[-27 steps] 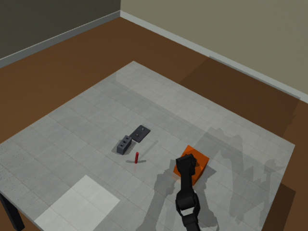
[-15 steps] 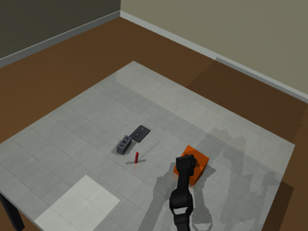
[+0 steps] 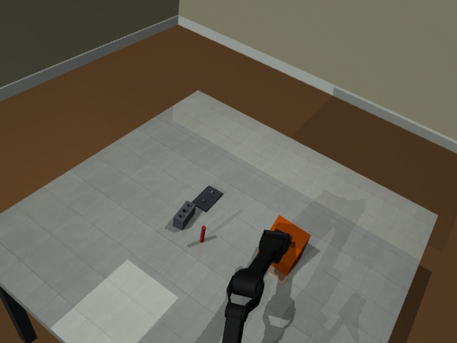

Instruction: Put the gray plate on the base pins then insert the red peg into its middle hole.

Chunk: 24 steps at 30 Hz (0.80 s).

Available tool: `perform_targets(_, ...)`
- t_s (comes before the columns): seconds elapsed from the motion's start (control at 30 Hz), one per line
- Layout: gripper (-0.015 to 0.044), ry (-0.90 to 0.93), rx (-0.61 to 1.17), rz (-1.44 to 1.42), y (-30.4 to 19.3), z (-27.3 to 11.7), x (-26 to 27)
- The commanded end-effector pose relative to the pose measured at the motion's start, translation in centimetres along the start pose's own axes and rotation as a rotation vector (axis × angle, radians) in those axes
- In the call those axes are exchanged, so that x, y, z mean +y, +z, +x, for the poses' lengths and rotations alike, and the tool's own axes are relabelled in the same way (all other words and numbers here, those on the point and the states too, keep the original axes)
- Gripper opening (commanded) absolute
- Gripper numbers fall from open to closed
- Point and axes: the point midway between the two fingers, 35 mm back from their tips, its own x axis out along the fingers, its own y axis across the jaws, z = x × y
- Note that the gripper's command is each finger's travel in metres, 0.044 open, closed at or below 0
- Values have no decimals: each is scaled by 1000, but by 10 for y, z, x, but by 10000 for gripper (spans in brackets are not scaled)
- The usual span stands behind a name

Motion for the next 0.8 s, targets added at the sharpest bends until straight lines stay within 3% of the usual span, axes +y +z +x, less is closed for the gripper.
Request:
perform_targets(0.0, 440, -126, -27, -45, 32, -29, -26)
perform_targets(0.5, 440, -632, -142, -118, 139, -178, -100)
perform_targets(0.77, 440, -920, -254, -123, 192, -292, -122)
